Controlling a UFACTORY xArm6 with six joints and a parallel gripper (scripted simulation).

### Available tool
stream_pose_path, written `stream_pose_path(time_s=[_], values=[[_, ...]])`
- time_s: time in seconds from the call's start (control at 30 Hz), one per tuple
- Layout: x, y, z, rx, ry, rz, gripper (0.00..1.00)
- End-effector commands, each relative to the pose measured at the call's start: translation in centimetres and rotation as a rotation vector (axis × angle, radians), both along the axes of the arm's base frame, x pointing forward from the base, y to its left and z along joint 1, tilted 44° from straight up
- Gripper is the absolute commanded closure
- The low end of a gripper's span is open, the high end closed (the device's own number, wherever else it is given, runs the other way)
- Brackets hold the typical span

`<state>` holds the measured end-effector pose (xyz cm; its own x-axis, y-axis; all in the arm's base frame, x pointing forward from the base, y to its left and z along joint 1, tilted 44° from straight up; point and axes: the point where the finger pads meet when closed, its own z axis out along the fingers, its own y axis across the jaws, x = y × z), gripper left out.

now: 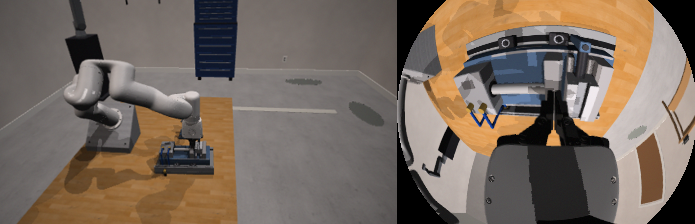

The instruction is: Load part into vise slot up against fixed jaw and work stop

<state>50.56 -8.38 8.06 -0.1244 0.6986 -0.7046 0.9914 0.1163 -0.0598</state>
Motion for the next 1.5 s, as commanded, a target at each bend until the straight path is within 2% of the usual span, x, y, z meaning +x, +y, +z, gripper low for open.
stream_pose_path(time_s=[0.0,1.47], values=[[0.9,0.3,0.2,0.011,-0.021,0.018,1.00],[-0.4,0.1,0.2,0.011,-0.021,0.018,1.00]])
